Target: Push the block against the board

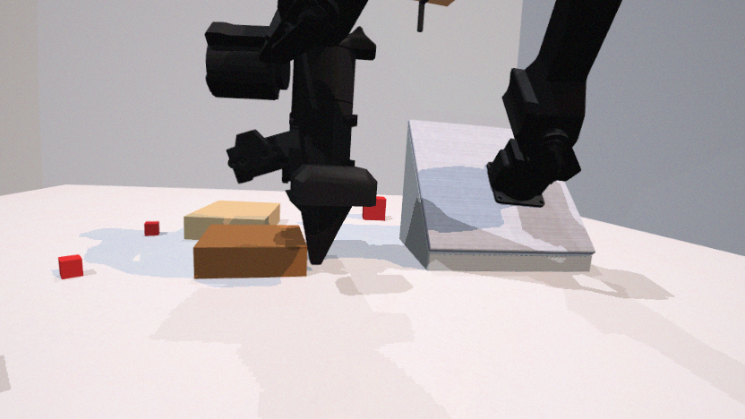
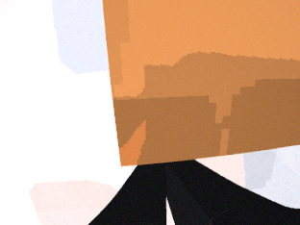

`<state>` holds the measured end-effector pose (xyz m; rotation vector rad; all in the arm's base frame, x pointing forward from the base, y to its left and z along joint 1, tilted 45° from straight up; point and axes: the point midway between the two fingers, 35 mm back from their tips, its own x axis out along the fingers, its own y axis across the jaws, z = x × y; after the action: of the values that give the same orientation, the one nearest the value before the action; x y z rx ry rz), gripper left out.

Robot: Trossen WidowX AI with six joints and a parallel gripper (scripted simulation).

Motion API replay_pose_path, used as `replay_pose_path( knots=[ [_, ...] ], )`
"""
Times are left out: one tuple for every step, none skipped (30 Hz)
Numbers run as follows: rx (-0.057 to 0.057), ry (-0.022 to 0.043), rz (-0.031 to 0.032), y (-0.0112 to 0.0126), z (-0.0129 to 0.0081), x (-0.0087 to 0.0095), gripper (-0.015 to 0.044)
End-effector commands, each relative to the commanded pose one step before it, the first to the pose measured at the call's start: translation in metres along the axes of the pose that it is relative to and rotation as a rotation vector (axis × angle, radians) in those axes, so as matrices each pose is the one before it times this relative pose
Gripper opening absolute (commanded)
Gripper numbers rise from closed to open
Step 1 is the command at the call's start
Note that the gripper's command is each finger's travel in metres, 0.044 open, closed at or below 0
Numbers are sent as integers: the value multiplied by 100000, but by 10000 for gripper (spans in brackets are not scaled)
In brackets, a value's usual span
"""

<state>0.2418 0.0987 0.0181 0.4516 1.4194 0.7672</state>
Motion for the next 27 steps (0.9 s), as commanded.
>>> replay_pose_path(
  knots=[
    [242, 16, 619, 6, 590, 83, 0],
    [-4, -4, -3, -2, 102, -3, 0],
    [-4, -4, -3, -2, 101, -3, 0],
    [-4, -4, -3, -2, 101, -3, 0],
    [-4, -4, -3, -2, 101, -3, 0],
    [-4, -4, -3, -2, 101, -3, 0],
    [-4, -4, -3, -3, 101, -3, 0],
    [-4, -4, -3, -3, 102, -3, 0],
    [-4, -4, -3, -3, 101, -3, 0],
    [-4, -4, -3, -3, 102, -3, 0],
    [-4, -4, -3, -4, 102, -3, 0],
    [-4, -4, -3, -4, 102, -3, 0],
    [-4, -4, -3, -4, 102, -2, 0],
    [-4, -4, -3, -4, 102, -2, 0],
    [-4, -4, -3, -4, 102, -2, 0],
    [-4, -4, -2, -4, 102, -2, 0],
    [-4, -4, -2, -5, 102, -2, 0],
    [-4, -4, -2, -5, 101, -2, 0],
    [-4, -4, -2, -5, 101, -2, 0],
    [-4, -4, -2, -5, 102, -2, 0],
    [-4, -4, -2, -5, 101, -2, 0],
    [-4, -4, -2, -6, 102, -2, 0],
    [-4, -4, -2, -6, 101, -2, 0],
    [-4, -4, -2, -6, 102, -2, 0],
    [-4, -4, -2, -6, 101, -2, 0],
    [-4, -4, -2, -7, 101, -2, 0],
    [-4, -4, -2, -7, 101, -2, 0]
  ],
)
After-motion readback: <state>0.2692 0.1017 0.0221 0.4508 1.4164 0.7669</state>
